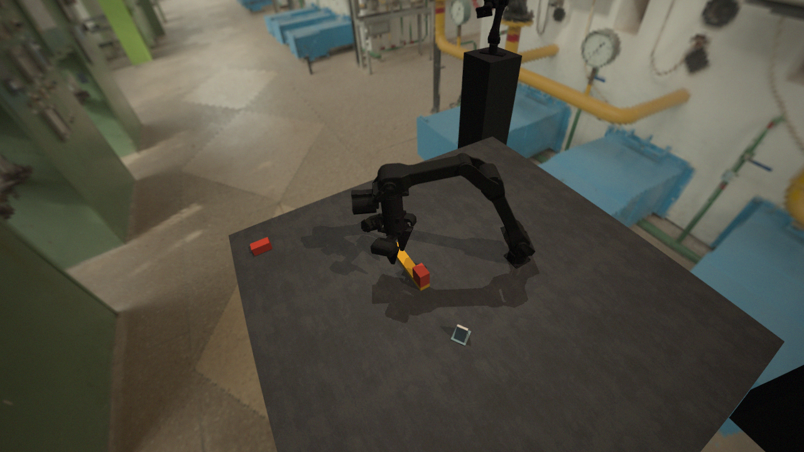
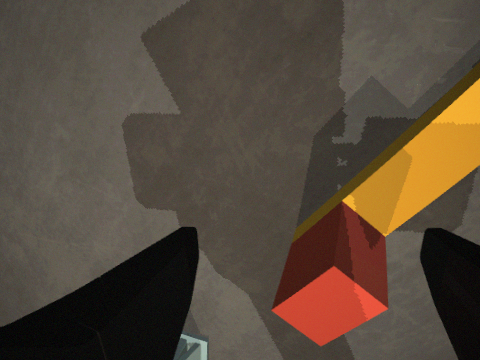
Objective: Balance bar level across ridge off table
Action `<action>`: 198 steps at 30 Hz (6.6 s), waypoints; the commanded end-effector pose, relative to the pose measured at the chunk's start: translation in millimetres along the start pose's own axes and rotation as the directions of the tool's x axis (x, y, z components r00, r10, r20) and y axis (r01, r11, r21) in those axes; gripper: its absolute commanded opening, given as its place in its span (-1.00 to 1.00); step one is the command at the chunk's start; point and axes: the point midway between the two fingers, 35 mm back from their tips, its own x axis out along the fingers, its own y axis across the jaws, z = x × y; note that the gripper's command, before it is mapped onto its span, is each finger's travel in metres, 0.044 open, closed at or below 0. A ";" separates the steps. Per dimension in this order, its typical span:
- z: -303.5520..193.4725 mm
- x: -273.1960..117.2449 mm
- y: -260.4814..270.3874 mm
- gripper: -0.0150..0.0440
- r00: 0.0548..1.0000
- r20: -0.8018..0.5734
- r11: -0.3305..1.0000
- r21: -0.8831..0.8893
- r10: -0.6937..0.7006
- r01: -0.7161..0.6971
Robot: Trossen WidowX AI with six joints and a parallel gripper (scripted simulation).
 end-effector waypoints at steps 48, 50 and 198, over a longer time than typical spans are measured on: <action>-6.8 69.3 -61.4 0.58 0.970 0.109 0.769 0.630 -0.220 0.104; -6.5 71.5 -61.9 0.58 0.970 0.109 0.769 0.630 -0.220 0.104; -193.9 40.3 90.6 -0.49 0.973 0.095 0.017 0.995 -0.209 -0.093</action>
